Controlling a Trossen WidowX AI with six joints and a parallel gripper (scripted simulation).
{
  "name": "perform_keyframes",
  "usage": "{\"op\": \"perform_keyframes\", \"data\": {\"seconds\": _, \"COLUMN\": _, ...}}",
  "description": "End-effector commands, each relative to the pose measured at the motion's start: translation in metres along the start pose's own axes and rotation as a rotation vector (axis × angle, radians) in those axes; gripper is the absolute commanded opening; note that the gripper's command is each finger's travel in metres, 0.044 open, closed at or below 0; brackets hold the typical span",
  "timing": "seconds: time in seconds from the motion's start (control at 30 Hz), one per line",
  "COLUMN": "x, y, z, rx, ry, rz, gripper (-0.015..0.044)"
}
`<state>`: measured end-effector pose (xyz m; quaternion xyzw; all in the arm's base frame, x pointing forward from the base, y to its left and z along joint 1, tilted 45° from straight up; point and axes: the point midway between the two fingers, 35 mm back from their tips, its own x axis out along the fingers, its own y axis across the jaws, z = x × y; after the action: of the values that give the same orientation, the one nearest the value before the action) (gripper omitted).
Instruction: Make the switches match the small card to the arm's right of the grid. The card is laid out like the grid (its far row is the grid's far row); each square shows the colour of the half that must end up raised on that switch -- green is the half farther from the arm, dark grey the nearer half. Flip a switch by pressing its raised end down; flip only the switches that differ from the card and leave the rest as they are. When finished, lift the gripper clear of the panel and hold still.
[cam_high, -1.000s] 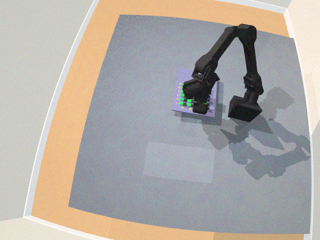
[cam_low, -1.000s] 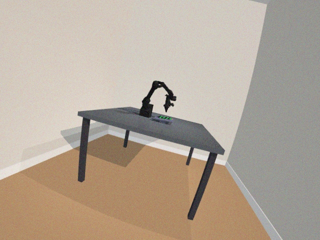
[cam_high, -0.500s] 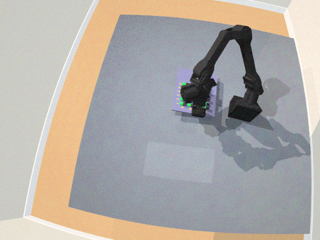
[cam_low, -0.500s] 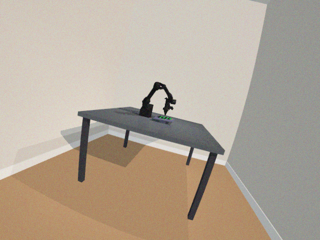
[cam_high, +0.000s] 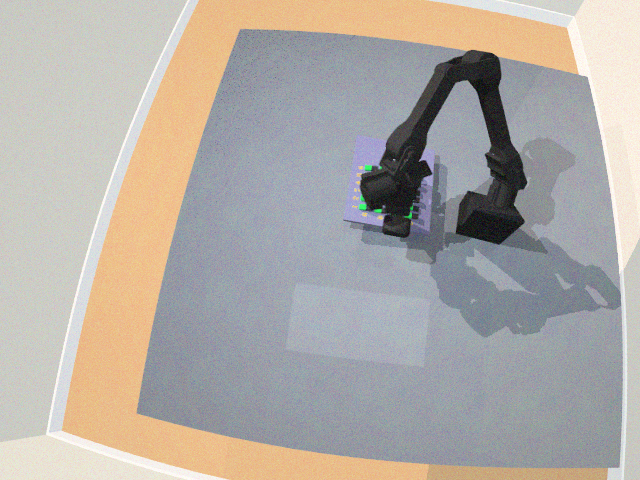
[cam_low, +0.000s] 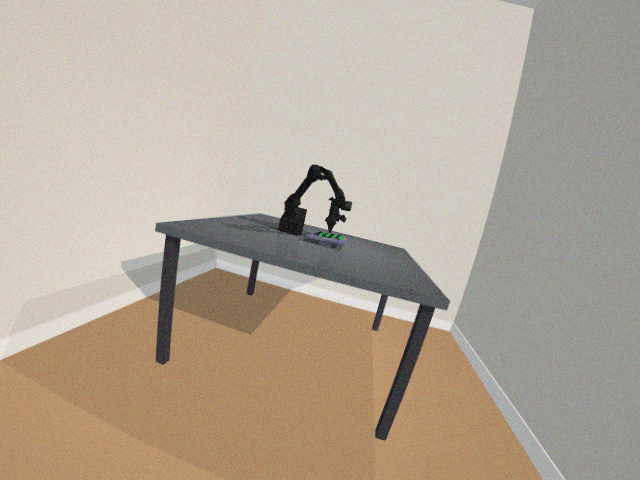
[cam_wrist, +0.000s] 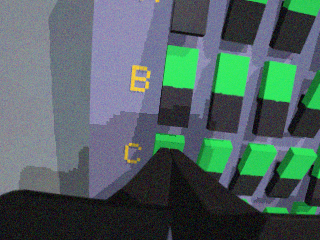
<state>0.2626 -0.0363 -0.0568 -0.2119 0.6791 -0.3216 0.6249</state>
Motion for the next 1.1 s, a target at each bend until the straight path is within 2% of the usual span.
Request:
{"op": "perform_keyframes", "data": {"seconds": 0.0, "x": 0.0006, "y": -0.0001, "z": 0.0005, "rx": -0.005, "ry": -0.003, "rz": -0.003, "gripper": 0.0000}}
{"op": "perform_keyframes", "data": {"seconds": 1.07, "x": 0.0034, "y": -0.0002, "z": 0.0005, "rx": -0.005, "ry": -0.003, "rz": -0.003, "gripper": 0.0000}}
